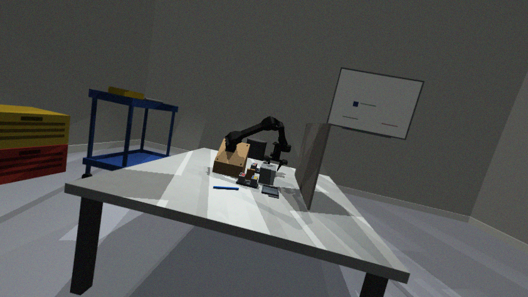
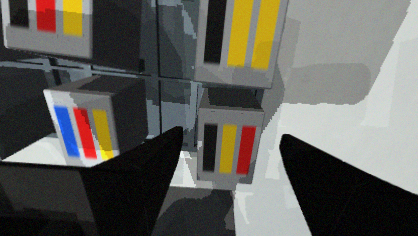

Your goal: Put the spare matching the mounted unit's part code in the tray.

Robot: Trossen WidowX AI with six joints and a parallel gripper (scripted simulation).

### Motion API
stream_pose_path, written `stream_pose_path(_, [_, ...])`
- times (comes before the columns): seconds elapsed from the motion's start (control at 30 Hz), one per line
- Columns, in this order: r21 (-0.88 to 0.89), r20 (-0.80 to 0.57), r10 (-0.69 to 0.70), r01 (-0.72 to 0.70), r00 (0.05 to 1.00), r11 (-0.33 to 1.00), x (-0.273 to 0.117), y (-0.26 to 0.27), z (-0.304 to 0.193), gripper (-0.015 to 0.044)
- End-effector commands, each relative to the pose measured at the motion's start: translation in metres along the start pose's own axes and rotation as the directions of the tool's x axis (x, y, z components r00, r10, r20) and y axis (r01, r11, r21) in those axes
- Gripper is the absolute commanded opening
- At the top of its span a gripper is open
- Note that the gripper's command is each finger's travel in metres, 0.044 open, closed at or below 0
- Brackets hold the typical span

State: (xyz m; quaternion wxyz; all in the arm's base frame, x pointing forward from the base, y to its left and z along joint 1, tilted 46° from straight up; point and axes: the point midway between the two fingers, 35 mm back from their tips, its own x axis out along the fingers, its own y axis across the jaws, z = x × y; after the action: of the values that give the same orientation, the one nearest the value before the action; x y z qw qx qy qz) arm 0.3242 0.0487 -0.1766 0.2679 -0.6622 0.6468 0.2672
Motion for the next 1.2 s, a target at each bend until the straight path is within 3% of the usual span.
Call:
stream_pose_path(0.0, [-0.008, -0.005, -0.001, 0.001, 1.000, 1.000, 0.008, 0.001, -0.001, 0.0300])
stream_pose_path(0.5, [-0.007, -0.007, 0.000, 0.000, 1.000, 1.000, 0.023, 0.003, -0.002, 0.0300])
stream_pose_path(0.7, [-0.002, -0.004, 0.003, -0.003, 1.000, 1.000, 0.022, 0.003, -0.001, 0.0142])
stream_pose_path(0.93, [-0.002, -0.004, 0.003, -0.003, 1.000, 1.000, 0.022, 0.003, -0.001, 0.0096])
stream_pose_path(1.07, [-0.002, -0.004, 0.003, -0.003, 1.000, 1.000, 0.022, 0.003, -0.001, 0.0000])
stream_pose_path(1.17, [-0.002, -0.004, 0.003, -0.003, 1.000, 1.000, 0.022, 0.003, -0.001, 0.0000])
